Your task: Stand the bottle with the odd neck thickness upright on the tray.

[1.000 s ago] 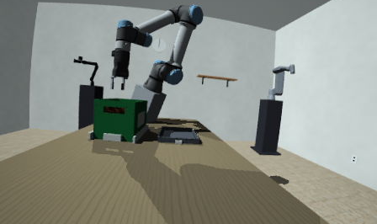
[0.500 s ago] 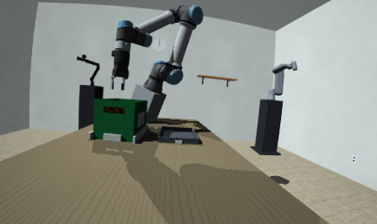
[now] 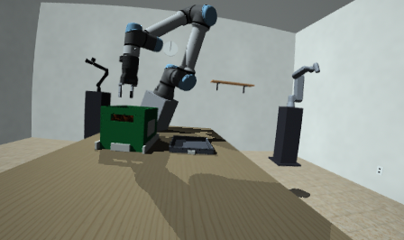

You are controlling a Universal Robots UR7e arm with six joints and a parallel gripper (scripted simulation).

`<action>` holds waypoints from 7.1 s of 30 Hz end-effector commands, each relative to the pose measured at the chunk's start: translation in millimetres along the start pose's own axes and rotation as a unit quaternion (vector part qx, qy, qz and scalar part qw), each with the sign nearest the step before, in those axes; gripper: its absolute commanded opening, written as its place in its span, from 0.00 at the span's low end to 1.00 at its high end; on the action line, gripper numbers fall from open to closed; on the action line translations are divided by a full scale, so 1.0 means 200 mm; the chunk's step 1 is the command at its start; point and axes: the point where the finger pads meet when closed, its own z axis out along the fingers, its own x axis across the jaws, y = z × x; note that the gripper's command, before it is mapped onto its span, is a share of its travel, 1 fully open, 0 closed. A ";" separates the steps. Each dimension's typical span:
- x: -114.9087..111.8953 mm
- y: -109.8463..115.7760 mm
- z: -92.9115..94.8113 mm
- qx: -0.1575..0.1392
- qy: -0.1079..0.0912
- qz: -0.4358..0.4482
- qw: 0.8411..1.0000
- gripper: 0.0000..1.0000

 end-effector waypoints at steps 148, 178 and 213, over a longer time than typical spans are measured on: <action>0.00 0.00 0.37 0.000 -0.001 0.000 1.000 1.00; 0.00 0.00 0.37 0.000 -0.001 0.000 1.000 1.00; 0.00 0.00 0.37 0.000 -0.001 0.000 1.000 0.00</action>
